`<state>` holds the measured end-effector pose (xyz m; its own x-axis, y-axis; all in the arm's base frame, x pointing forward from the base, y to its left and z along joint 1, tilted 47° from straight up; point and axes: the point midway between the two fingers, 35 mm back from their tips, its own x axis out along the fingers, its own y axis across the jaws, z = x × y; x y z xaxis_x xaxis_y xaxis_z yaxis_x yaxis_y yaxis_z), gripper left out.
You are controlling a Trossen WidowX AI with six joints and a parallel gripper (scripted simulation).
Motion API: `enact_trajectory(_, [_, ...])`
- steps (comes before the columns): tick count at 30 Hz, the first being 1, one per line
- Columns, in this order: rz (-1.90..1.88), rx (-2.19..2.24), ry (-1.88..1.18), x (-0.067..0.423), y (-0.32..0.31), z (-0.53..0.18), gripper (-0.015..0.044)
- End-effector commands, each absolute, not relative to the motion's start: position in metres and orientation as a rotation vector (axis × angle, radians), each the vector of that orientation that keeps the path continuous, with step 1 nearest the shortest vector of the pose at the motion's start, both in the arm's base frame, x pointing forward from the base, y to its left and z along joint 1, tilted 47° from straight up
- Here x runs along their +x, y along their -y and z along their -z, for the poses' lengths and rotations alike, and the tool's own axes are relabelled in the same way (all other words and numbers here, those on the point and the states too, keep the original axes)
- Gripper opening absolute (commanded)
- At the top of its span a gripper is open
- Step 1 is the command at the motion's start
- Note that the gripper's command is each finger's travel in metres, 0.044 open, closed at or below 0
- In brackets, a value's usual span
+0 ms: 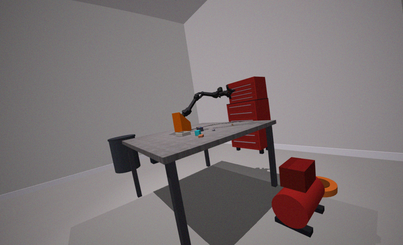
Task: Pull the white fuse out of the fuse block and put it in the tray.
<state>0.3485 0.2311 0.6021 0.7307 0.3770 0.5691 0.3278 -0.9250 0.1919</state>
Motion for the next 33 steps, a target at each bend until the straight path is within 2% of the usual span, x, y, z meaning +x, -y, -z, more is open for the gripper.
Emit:
enact_trajectory(1, [-0.952, 2.844, -0.582, 0.35, -0.232, -0.6, 0.0026])
enact_trajectory(3, [-0.867, 2.802, -0.586, 0.364, -0.236, -0.58, 0.007])
enact_trajectory(11, [-0.392, 2.547, -0.659, 0.429, -0.238, -0.45, 0.007])
enact_trajectory(18, [-0.023, 2.336, -0.785, 0.455, -0.215, -0.329, 0.007])
enact_trajectory(26, [0.364, 2.123, -1.0, 0.441, -0.171, -0.193, 0.007])
enact_trajectory(33, [0.668, 1.987, -1.252, 0.388, -0.129, -0.093, 0.007])
